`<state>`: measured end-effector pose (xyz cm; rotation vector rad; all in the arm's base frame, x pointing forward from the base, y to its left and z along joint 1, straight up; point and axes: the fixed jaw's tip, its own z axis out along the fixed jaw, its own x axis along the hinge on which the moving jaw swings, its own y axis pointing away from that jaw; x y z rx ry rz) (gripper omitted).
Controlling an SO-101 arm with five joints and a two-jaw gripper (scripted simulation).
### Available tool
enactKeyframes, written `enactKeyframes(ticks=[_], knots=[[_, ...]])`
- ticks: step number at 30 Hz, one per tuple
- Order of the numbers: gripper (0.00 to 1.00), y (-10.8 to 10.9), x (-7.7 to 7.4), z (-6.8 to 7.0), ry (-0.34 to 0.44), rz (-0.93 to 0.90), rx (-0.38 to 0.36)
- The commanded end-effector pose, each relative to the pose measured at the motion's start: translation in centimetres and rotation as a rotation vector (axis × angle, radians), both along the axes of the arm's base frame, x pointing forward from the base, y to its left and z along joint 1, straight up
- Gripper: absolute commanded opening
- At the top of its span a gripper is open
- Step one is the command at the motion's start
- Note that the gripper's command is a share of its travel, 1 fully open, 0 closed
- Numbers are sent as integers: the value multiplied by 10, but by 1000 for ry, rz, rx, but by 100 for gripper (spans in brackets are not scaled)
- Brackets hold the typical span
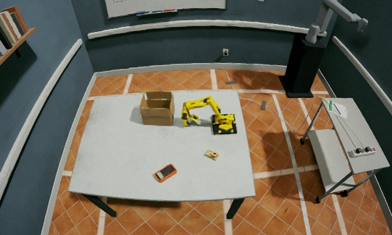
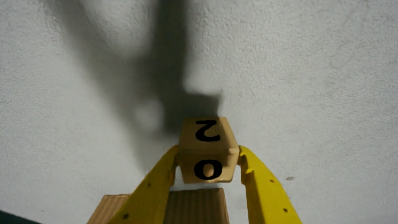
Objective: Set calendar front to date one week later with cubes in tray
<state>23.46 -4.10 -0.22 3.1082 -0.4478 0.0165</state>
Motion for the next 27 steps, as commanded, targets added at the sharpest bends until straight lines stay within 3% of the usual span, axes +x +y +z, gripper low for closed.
enactKeyframes(ticks=[1, 13, 27], knots=[[26, -2, -4, -5, 22, -1, 5], [35, -2, -4, -5, 22, -1, 5], [36, -2, -3, 0, 22, -1, 5]])
